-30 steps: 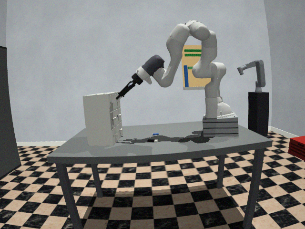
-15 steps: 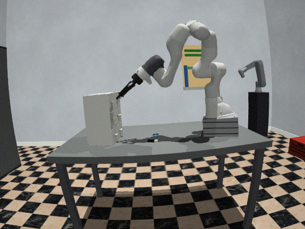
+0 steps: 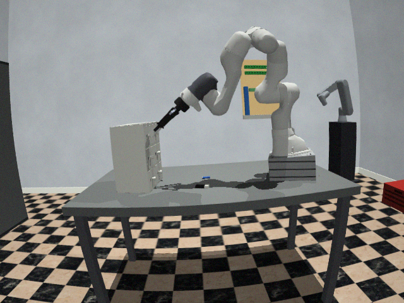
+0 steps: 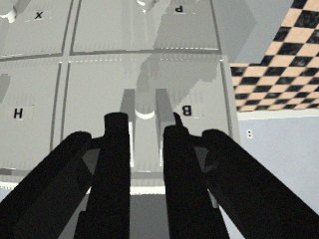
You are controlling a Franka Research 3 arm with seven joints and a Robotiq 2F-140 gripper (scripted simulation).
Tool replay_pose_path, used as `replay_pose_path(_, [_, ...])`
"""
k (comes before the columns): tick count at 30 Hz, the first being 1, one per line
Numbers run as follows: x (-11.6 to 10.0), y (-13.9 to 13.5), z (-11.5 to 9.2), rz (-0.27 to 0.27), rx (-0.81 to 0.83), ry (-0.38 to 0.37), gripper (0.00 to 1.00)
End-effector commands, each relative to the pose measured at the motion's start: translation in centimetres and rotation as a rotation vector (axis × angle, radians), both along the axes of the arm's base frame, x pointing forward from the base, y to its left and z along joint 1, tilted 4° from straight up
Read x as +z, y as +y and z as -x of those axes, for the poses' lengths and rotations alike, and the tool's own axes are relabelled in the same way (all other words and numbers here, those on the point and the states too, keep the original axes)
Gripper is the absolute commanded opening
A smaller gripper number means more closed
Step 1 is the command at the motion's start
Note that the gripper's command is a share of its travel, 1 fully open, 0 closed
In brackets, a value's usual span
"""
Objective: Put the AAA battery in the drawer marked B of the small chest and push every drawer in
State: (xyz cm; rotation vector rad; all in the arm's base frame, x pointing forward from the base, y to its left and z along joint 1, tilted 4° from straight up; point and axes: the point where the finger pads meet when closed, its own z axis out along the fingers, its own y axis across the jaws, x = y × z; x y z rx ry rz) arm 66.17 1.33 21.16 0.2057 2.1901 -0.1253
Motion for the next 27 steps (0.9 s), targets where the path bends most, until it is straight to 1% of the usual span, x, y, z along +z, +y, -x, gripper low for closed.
replay_pose_path(1, [-0.10,0.04,0.01,0.001,0.002,0.004,0.08])
replay_pose_path(14, [-0.11,0.06,0.10,0.001,0.002,0.004,0.08])
replay_pose_path(27, [-0.14,0.16,0.64,0.001,0.002,0.004,0.08])
